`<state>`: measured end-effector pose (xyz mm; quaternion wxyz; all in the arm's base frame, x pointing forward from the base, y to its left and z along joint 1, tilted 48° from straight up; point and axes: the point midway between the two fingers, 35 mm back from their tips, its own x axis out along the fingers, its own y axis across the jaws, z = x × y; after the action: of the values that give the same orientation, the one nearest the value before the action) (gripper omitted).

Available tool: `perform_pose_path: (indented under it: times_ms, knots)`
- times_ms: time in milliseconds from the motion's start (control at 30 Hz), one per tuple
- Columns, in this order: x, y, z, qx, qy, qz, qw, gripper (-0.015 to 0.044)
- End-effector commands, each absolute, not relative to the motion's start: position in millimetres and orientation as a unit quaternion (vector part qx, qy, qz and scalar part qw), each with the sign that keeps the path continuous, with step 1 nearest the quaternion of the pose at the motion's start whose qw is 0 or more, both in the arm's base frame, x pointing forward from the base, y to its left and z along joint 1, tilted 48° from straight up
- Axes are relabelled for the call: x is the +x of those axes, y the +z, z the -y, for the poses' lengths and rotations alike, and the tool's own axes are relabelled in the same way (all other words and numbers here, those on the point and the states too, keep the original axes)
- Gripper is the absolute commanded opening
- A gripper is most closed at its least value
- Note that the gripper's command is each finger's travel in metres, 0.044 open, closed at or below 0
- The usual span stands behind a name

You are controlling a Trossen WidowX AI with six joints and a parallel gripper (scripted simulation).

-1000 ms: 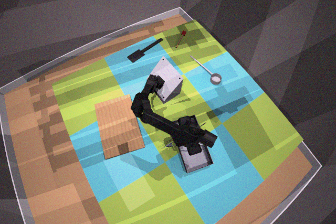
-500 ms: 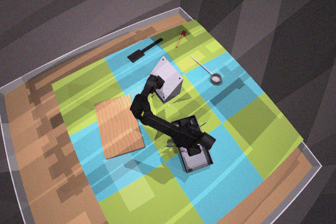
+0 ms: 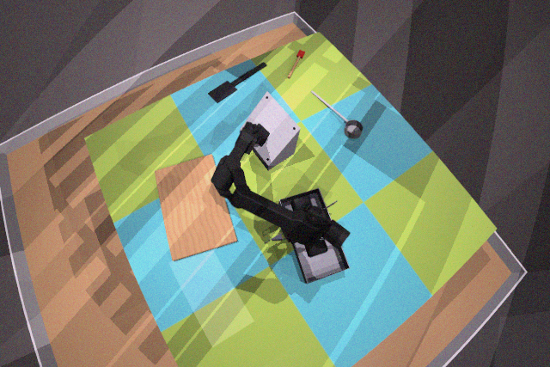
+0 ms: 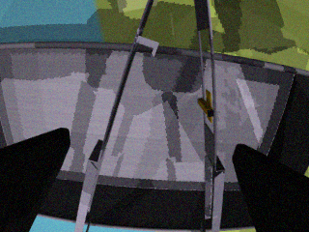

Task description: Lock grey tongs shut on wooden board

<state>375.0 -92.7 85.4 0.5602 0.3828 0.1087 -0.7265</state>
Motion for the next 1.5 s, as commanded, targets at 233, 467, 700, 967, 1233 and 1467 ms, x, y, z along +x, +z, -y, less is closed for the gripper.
perform_pose_path:
  times_ms: [233,467,700,967,1233,1467]
  knots:
    - [372.4,73.4,107.5,0.38,-0.727,-0.108,0.561,0.044]
    - [370.5,66.2,116.0,0.38,-0.727,-0.107,0.561,0.044]
    - [368.1,59.2,124.4,0.379,-0.728,-0.106,0.562,0.044]
    - [366.0,53.9,130.9,0.379,-0.728,-0.106,0.562,0.044]
    - [367.0,55.3,128.2,0.381,-0.728,-0.106,0.561,0.0328]
    - [367.0,55.3,128.2,0.381,-0.728,-0.106,0.561,0.0281]
